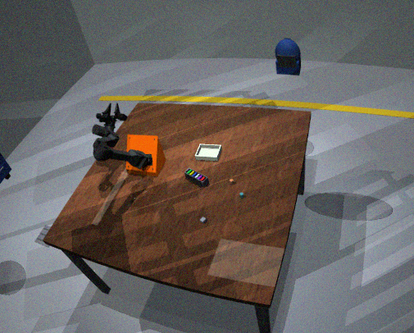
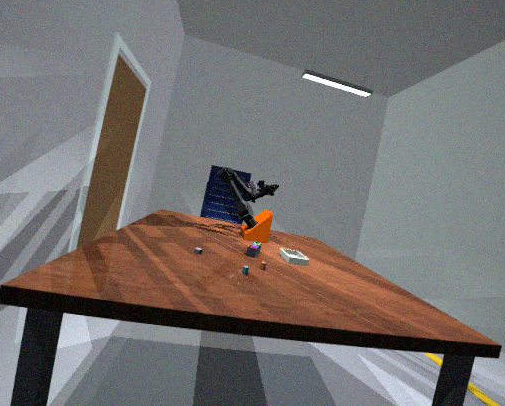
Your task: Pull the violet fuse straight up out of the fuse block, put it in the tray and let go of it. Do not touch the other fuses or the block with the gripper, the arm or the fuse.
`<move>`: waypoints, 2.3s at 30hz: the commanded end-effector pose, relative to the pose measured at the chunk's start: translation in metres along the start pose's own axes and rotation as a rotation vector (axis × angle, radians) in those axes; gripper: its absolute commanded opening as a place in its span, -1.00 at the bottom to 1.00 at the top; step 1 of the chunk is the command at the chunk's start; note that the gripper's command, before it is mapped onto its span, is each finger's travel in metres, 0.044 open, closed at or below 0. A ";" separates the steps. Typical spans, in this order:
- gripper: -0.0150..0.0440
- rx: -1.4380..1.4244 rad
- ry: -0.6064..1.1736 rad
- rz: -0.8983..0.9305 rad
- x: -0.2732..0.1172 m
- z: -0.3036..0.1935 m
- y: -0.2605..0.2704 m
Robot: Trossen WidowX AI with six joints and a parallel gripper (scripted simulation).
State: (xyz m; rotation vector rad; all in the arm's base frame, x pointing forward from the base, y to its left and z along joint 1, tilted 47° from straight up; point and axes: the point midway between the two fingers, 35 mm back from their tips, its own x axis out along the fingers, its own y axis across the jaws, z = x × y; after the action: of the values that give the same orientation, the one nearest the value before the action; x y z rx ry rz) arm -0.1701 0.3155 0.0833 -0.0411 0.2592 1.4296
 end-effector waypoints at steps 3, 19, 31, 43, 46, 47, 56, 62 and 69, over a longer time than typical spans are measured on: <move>-0.04 -0.059 0.022 -0.077 0.017 0.000 -0.018; -0.24 -0.467 0.551 -0.796 0.084 -0.002 -0.283; -0.24 -0.475 1.232 -1.022 -0.014 -0.007 -0.463; -0.24 -0.110 1.853 -0.907 -0.198 -0.018 -0.544; -0.24 0.018 1.954 -0.848 -0.243 -0.020 -0.546; -0.24 0.046 1.984 -0.814 -0.254 -0.019 -0.546; -0.24 0.192 2.100 -0.624 -0.305 -0.017 -0.541; -0.24 0.192 2.100 -0.624 -0.306 -0.018 -0.541; -0.24 0.192 2.100 -0.624 -0.309 -0.023 -0.543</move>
State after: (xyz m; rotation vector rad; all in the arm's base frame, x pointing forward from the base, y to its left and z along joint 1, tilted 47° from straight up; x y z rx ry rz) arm 0.3231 -0.0658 0.0572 -1.3518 1.8526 0.2010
